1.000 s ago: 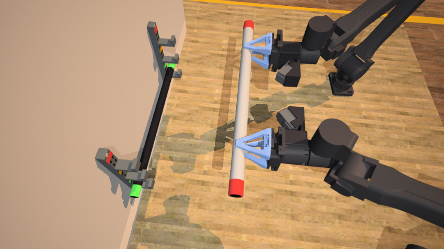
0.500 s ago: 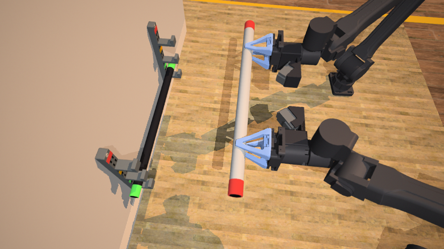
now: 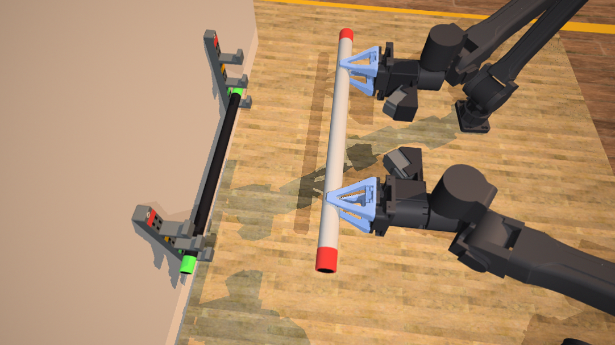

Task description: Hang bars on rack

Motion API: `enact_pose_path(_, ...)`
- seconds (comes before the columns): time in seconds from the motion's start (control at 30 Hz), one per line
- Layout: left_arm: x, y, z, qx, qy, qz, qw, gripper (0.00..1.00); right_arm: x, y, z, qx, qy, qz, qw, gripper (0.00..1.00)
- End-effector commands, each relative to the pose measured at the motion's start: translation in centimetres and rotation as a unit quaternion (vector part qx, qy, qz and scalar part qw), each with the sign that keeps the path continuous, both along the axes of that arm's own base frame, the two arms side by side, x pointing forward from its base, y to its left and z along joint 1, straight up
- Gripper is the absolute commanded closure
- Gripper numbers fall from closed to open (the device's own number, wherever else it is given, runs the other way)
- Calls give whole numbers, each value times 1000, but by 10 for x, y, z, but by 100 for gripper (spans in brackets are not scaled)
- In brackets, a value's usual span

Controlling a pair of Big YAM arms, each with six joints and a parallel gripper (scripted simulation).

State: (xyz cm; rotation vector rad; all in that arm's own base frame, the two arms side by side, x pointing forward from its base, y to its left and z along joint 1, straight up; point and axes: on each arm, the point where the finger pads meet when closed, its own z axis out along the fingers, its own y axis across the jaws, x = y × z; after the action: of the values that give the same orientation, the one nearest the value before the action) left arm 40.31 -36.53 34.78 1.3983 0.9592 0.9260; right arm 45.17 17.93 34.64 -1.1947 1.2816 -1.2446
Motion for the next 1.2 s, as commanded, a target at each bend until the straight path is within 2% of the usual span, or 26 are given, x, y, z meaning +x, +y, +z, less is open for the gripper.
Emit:
enact_pose_path(0.0, 4, 4, 36, -32, -28, 10, 999, 100, -5, -3, 24, 12, -30, -3, 999, 100)
enact_pose_path(1.17, 5, 5, 25, -32, -28, 10, 999, 100, -2, -3, 17, 12, -30, -3, 999, 100)
